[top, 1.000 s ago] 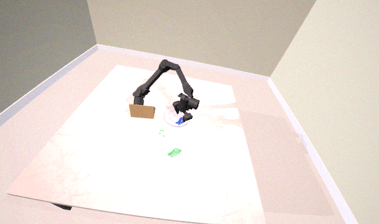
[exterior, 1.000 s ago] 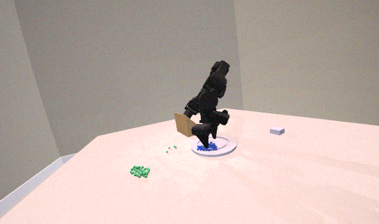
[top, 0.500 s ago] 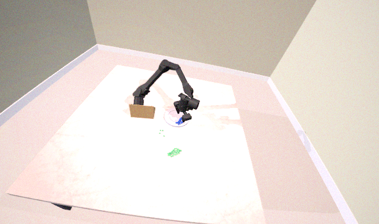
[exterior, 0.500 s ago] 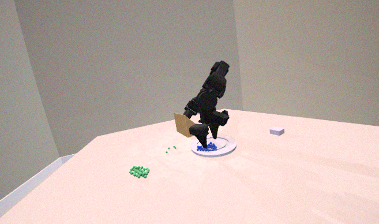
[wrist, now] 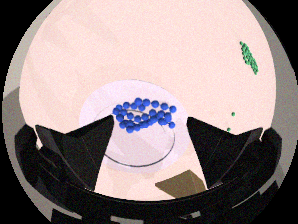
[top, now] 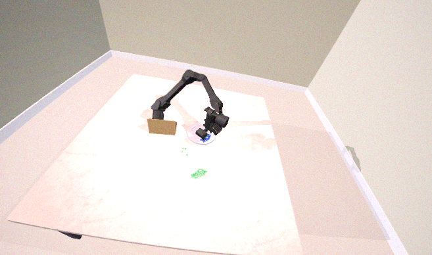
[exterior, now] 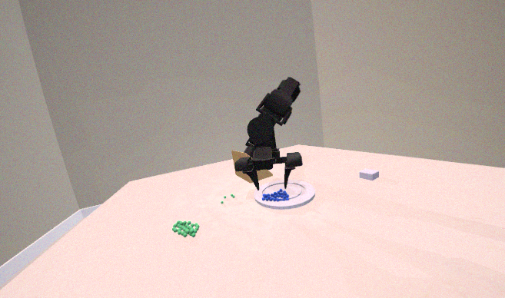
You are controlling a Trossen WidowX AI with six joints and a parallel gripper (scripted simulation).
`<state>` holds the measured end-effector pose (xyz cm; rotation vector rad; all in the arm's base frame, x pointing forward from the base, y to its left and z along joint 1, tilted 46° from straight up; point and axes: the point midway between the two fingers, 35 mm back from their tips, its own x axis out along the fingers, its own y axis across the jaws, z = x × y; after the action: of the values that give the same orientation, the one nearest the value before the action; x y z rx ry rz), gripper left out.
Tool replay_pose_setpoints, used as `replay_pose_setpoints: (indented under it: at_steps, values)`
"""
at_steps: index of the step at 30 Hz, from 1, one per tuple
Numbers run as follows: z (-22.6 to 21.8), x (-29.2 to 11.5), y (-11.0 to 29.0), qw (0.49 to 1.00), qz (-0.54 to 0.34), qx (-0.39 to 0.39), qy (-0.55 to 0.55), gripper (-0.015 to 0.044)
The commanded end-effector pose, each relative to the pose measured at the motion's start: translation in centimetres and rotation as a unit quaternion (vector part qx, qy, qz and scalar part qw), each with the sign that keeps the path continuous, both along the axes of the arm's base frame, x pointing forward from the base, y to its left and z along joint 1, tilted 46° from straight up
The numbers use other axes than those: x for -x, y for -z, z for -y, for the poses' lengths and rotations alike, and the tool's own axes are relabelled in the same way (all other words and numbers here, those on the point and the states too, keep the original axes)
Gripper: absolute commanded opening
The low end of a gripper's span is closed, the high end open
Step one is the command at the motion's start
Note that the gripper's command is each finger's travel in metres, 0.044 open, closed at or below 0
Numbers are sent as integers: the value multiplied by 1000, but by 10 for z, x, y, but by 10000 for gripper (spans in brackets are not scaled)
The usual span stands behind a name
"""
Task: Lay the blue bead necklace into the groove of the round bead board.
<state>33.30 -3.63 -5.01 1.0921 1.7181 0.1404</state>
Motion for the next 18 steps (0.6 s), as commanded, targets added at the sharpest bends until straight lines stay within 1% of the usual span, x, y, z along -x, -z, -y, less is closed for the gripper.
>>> replay_pose_setpoints:
  at_steps: [1,7,11,12,18]
  values:
    - [11,-2,1,995,-72,7,75,380]
    - [10,-2,2,995,-72,7,75,380]
    - [1,-2,12,995,-72,7,75,380]
    - [7,-3,6,995,-67,9,74,380]
    - [3,-3,10,995,-68,8,74,380]
